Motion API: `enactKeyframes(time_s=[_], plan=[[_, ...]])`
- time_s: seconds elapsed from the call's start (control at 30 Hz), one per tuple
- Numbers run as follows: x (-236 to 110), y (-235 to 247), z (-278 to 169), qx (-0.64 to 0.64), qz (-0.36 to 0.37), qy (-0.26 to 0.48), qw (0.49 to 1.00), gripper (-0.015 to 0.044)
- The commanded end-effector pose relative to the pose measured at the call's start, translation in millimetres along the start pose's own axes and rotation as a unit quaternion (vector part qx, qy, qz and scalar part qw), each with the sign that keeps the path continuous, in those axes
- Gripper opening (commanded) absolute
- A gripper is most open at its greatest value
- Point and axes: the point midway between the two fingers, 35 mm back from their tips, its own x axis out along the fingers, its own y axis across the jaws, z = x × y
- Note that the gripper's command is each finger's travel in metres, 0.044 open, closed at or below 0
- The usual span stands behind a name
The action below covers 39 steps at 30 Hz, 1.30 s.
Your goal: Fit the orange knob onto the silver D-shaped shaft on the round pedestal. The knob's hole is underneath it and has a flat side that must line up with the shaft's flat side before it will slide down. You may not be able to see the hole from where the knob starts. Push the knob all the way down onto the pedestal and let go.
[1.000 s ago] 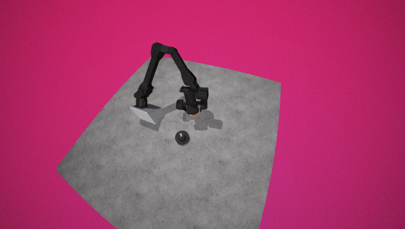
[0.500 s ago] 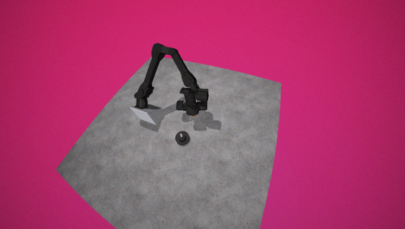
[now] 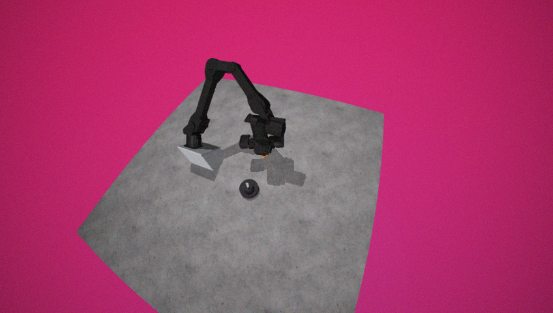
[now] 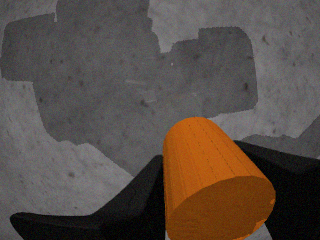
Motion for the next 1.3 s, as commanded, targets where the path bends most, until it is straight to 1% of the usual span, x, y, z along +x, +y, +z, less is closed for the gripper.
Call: enactKeyframes(time_s=[0.0, 0.33, 0.4, 0.6, 0.73, 1.27], plan=[[-28, 3, 1, -0.003, 0.002, -0.004, 1.0, 0.0], [-93, -3, -6, 0.008, -0.006, 0.007, 1.0, 0.0], [-102, -5, -8, 0.009, -0.006, 0.009, 1.0, 0.0], [-102, -5, -8, 0.01, -0.006, 0.009, 1.0, 0.0], [-104, -7, -6, 0.011, 0.011, 0.009, 1.0, 0.0], [-132, -27, 1, 0.016, 0.163, 0.007, 0.987, 0.0]])
